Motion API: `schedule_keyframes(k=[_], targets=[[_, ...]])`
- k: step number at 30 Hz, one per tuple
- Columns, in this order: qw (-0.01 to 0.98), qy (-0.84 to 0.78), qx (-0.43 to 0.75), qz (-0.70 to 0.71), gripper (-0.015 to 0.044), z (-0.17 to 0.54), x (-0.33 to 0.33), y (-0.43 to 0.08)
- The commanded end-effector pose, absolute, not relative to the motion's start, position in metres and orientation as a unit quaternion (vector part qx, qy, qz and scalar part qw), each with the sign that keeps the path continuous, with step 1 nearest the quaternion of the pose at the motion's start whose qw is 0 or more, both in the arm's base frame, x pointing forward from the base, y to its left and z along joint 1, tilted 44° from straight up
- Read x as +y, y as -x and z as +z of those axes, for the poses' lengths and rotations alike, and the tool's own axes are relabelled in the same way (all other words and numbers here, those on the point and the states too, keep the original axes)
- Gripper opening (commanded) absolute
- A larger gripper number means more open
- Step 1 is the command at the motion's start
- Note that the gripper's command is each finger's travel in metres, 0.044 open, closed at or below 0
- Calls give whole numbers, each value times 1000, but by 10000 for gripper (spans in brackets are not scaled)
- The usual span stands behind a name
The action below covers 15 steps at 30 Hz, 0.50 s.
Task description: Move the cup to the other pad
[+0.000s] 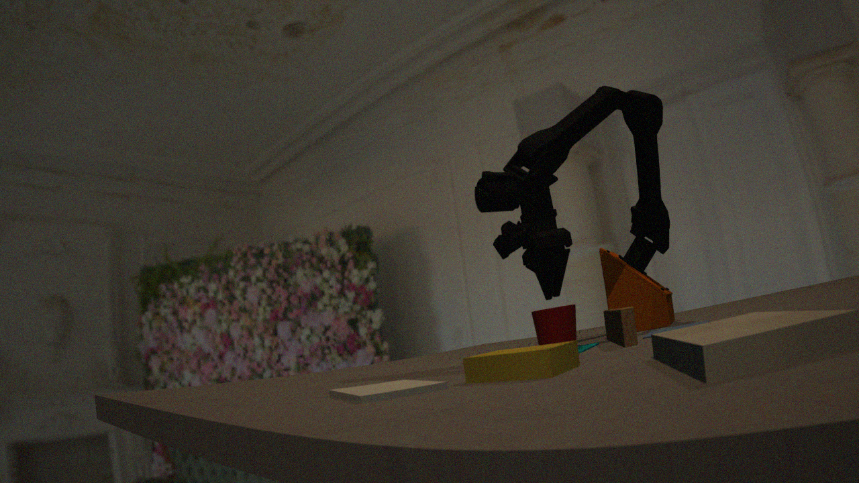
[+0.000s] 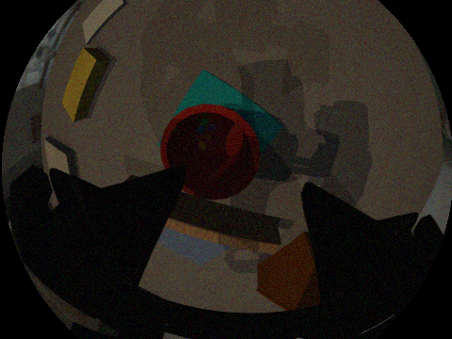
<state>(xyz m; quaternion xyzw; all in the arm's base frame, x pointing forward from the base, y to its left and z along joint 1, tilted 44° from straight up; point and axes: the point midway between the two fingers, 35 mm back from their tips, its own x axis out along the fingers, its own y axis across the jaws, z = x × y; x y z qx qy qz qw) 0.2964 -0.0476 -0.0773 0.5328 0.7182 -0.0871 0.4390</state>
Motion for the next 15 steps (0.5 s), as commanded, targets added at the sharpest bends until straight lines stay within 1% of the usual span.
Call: schedule_keyframes(k=[1, 11, 15], targets=[[443, -531, 717, -87, 440, -71, -55, -298], [447, -529, 717, -87, 440, -33, -88, -298], [447, -528, 717, -87, 440, -31, -90, -298]])
